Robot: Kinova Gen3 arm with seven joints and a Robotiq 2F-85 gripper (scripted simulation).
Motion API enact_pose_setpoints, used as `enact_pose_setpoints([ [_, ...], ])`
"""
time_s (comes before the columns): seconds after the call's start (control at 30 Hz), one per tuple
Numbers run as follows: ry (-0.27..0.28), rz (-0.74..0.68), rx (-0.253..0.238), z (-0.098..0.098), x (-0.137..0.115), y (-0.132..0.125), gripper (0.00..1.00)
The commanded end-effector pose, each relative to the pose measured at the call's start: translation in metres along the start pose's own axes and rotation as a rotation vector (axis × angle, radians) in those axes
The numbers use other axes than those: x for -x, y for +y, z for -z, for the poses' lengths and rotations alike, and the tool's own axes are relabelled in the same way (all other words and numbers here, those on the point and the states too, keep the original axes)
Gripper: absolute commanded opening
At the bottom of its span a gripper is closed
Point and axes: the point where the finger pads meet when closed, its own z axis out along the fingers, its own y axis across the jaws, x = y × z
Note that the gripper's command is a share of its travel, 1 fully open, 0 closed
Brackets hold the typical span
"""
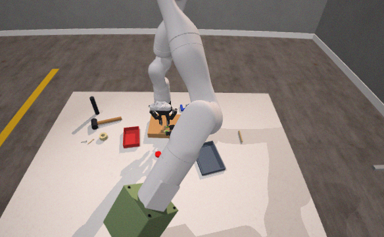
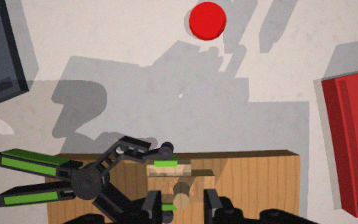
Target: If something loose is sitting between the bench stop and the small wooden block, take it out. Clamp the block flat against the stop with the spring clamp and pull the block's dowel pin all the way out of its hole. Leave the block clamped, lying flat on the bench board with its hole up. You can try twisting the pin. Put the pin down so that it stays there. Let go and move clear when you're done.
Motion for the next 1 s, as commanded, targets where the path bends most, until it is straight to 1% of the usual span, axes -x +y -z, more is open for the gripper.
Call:
enact_pose_setpoints([
  [0.0, -0.005, -0.007, 0.003, -0.004, 0.003, 0.001, 0.34],
  [0.63, -0.005, -0.007, 0.002, -0.019, 0.003, 0.001, 0.34],
  [0.97, -0.005, -0.007, 0.002, -0.022, 0.002, 0.000, 0.34],
])
